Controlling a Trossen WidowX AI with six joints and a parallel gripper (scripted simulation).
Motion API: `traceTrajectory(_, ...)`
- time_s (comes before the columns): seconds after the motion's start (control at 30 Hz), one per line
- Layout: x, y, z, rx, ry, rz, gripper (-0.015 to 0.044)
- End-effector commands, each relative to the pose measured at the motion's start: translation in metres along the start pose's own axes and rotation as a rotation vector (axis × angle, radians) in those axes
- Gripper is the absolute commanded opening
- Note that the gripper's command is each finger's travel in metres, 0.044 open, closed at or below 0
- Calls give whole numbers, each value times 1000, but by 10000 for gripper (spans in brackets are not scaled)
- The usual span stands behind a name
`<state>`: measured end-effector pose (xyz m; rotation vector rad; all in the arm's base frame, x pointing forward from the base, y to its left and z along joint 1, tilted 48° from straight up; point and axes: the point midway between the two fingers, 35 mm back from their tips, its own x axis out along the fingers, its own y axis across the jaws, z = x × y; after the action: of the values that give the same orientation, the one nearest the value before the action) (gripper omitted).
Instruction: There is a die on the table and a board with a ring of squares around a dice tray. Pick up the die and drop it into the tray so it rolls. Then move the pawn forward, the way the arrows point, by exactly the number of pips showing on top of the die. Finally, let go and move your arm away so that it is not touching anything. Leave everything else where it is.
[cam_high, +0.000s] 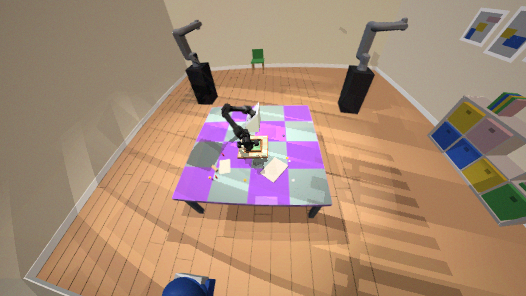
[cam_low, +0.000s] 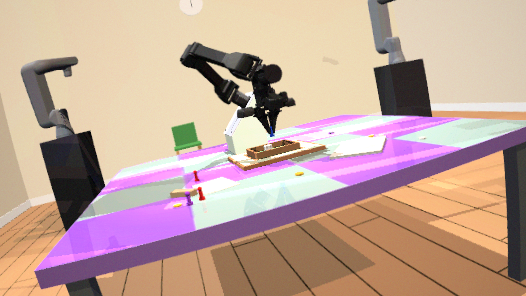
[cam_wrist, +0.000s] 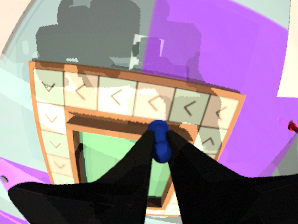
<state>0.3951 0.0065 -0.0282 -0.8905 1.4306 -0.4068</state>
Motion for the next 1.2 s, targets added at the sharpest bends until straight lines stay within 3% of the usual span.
traceTrajectory(0.0, -33, -1, -1, 10, -8, 4, 0)
traceTrajectory(0.13, -58, -3, -5, 10, -7, 0, 0)
traceTrajectory(0.27, -59, -2, -5, 10, -7, 0, 0)
traceTrajectory(0.63, 13, 42, 4, 11, -7, -1, 0)
traceTrajectory(1.17, 53, 45, 4, 10, -7, -3, 0)
